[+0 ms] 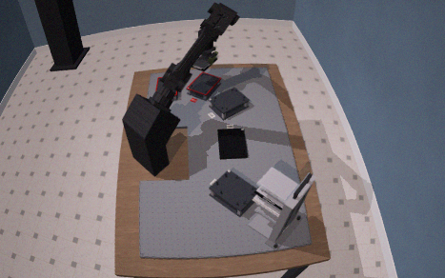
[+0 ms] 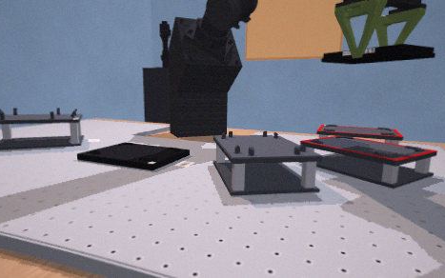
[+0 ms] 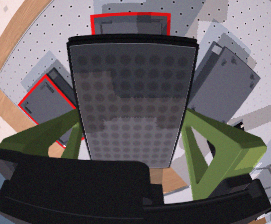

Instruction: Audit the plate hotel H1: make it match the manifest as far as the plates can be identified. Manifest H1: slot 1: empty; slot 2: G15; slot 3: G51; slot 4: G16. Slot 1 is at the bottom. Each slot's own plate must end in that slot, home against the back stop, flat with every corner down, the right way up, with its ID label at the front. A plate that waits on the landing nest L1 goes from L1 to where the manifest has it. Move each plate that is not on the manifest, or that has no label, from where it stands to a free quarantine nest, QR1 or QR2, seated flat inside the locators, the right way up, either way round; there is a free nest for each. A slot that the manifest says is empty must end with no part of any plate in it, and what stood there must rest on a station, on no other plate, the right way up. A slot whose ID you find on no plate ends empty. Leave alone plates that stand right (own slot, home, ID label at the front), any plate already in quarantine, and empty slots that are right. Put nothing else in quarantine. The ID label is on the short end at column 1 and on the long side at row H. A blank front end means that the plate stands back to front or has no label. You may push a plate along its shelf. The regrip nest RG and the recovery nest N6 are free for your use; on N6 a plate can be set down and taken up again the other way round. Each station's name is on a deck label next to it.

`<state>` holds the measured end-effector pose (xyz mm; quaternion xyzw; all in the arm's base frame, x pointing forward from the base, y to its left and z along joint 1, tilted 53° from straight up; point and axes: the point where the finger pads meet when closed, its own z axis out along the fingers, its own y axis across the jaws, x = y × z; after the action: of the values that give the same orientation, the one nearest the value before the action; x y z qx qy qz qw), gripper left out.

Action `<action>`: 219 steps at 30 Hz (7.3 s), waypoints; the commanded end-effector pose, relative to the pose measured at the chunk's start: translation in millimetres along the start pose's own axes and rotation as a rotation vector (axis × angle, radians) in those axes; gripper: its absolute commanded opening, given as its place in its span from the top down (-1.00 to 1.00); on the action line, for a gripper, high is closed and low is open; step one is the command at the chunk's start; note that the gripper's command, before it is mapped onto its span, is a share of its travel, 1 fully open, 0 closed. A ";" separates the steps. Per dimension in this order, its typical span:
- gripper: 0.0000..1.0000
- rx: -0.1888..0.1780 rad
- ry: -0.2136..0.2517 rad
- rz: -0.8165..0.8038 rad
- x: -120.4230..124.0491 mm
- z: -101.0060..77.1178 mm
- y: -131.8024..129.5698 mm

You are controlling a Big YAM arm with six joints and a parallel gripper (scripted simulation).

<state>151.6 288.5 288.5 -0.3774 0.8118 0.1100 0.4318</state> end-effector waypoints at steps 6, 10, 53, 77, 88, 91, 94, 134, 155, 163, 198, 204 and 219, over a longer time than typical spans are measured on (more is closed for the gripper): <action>-0.72 0.005 -0.006 -0.019 -3.6 22.3 -0.4; -0.72 -0.006 -0.041 -0.004 -17.2 17.1 -1.3; -0.72 -0.004 -0.029 -0.007 -12.8 63.5 0.7; -0.72 0.000 -0.011 -0.023 -3.5 82.4 1.0; -0.72 0.004 -0.019 -0.016 -7.3 87.9 -1.5; -0.72 0.002 -0.012 -0.022 -3.8 91.7 0.4; -0.72 0.006 -0.009 -0.019 -2.6 93.3 -1.8; -0.72 0.002 -0.015 -0.021 -5.4 116.1 0.1; -0.72 0.004 -0.023 -0.016 -8.5 126.7 -2.0; -0.72 0.002 -0.032 -0.014 -12.3 126.4 -2.4; -1.00 -0.011 -0.037 -0.004 -15.0 113.5 3.5; -1.00 -0.012 -0.043 0.000 -18.5 92.0 3.0; -1.00 -0.015 -0.052 0.007 -22.6 47.5 2.1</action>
<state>193.5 322.6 245.5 -0.3886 0.8064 0.1016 0.4341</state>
